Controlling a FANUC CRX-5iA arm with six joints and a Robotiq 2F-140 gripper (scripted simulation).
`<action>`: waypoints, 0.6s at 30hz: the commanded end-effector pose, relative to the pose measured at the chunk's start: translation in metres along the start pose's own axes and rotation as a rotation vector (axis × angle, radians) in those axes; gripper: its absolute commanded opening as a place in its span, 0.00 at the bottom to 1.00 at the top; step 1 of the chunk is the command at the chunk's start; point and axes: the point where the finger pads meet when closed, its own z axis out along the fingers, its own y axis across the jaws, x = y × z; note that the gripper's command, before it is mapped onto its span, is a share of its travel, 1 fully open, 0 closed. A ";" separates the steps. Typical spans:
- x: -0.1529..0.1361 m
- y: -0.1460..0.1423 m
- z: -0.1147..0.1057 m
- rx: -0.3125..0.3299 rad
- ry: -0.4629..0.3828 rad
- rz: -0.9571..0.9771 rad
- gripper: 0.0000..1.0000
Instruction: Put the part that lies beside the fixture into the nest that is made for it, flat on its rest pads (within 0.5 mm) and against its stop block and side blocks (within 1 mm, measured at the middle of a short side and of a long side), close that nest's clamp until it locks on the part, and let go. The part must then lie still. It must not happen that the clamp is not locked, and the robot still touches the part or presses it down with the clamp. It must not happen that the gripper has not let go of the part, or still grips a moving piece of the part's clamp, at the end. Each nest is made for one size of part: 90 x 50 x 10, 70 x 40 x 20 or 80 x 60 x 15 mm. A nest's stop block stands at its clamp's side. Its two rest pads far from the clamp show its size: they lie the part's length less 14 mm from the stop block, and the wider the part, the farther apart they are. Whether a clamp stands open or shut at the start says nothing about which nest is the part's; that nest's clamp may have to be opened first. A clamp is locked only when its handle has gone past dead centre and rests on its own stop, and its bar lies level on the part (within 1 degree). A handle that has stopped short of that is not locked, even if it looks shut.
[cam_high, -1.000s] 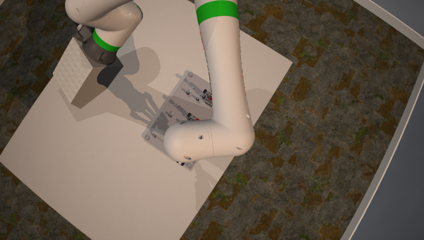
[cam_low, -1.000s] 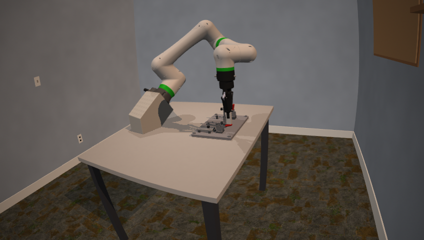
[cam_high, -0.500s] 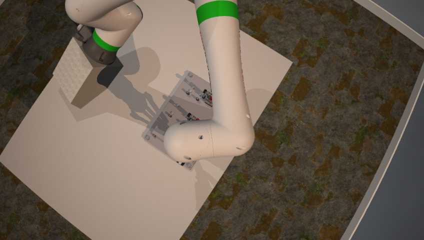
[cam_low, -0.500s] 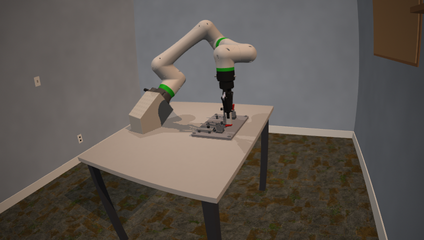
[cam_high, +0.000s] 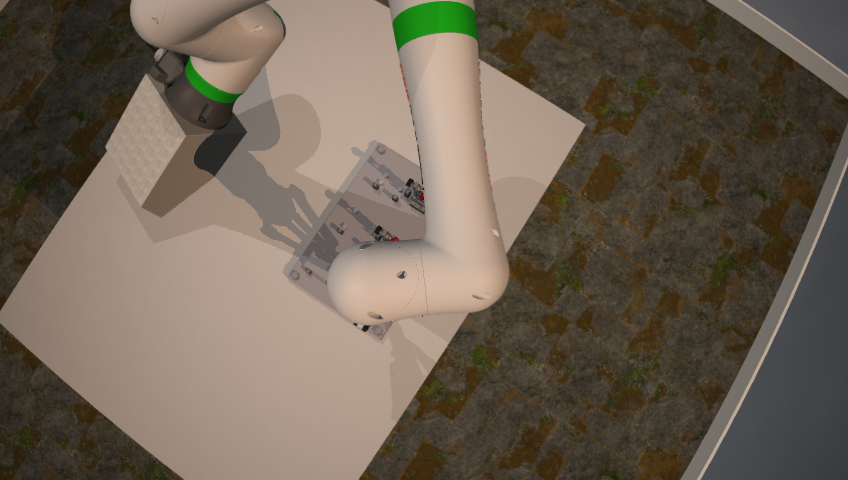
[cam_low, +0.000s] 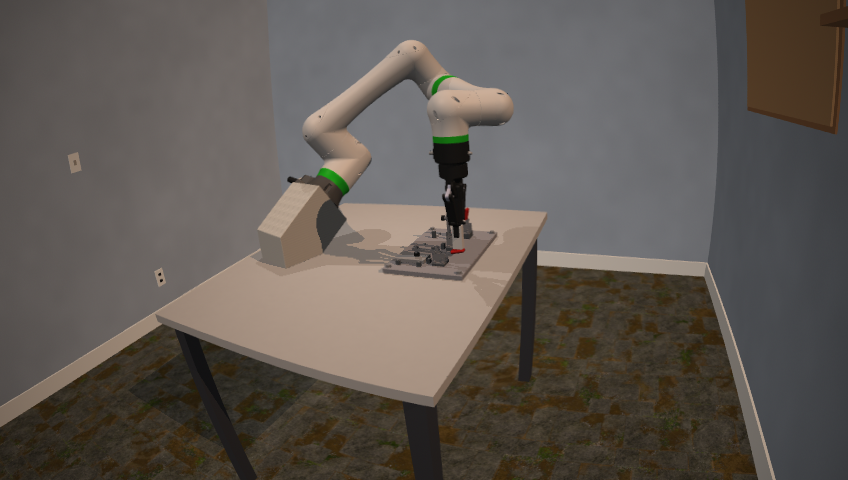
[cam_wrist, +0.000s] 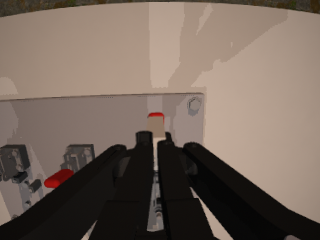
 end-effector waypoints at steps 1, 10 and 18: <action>0.000 0.000 0.000 0.000 0.000 0.000 0.00; 0.000 0.000 0.002 0.000 0.000 0.000 0.00; 0.000 0.000 0.002 0.000 0.000 0.000 0.00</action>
